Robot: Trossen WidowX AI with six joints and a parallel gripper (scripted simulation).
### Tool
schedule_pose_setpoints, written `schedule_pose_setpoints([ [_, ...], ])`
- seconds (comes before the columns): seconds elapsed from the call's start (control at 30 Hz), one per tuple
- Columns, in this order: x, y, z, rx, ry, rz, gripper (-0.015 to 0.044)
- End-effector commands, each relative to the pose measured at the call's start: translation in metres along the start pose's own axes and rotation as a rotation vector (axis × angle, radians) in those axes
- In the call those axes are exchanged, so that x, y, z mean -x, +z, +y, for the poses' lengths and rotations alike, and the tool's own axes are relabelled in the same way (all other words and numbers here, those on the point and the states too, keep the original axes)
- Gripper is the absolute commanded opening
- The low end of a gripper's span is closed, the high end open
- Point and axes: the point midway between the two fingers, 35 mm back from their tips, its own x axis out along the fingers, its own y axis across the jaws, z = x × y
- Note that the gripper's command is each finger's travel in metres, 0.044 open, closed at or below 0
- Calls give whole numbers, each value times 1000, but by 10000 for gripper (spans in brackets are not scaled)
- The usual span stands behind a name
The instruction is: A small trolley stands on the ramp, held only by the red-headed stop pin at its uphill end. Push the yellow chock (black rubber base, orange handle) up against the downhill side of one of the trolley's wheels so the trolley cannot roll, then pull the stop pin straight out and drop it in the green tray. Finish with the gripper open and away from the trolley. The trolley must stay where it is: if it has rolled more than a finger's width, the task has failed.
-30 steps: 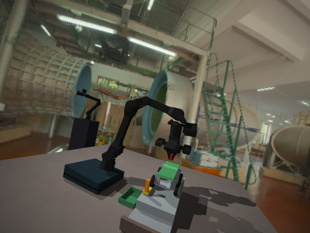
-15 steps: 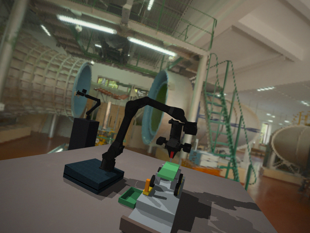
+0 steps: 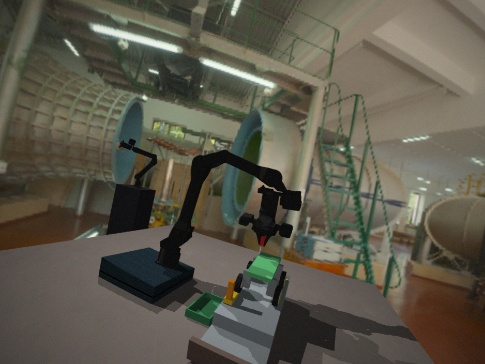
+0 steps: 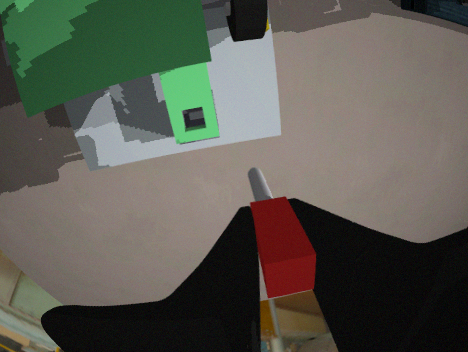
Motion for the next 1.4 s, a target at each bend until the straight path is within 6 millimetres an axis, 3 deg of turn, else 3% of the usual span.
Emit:
schedule_pose_setpoints([
  [0.0, 2, -1, -12, 1, 16, 1, 0],
  [0.4, 2, -2, -56, 0, 12, 1, 0],
  [0.6, 3, 1, -58, 0, 12, 1, 0],
  [1.37, 8, 87, -54, 1, 12, -8, 0],
])
